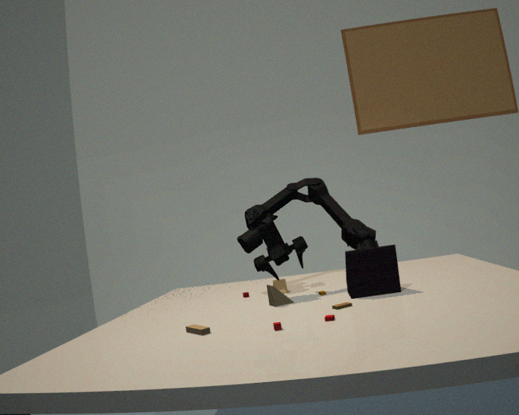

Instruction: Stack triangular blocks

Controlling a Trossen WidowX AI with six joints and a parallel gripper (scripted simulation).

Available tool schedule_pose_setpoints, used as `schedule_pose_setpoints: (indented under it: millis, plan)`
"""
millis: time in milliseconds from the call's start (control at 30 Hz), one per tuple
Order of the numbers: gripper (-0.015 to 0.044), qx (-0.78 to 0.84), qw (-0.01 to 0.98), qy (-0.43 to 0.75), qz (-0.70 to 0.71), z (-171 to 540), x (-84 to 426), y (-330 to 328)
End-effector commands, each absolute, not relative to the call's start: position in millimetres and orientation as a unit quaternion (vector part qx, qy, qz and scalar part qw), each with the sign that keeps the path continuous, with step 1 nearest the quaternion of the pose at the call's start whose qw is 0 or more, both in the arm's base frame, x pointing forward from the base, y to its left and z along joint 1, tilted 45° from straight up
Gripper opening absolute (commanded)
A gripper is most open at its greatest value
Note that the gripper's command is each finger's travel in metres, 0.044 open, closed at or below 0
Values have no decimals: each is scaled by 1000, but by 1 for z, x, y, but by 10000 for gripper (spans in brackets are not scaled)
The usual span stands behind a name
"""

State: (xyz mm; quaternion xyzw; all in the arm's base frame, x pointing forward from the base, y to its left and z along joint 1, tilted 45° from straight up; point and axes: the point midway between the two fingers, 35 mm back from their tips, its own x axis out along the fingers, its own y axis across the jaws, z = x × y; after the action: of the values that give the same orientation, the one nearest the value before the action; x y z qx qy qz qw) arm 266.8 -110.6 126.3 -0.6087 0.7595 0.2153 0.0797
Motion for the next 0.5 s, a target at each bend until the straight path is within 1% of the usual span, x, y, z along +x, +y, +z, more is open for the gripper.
schedule_pose_setpoints:
  millis: [0,300,467]
  plan:
    - [440,-757,-23,651,53,118,286,-88]
    - [440,-762,-25,646,48,117,287,-87]
    - [440,-747,-4,663,52,103,285,-96]
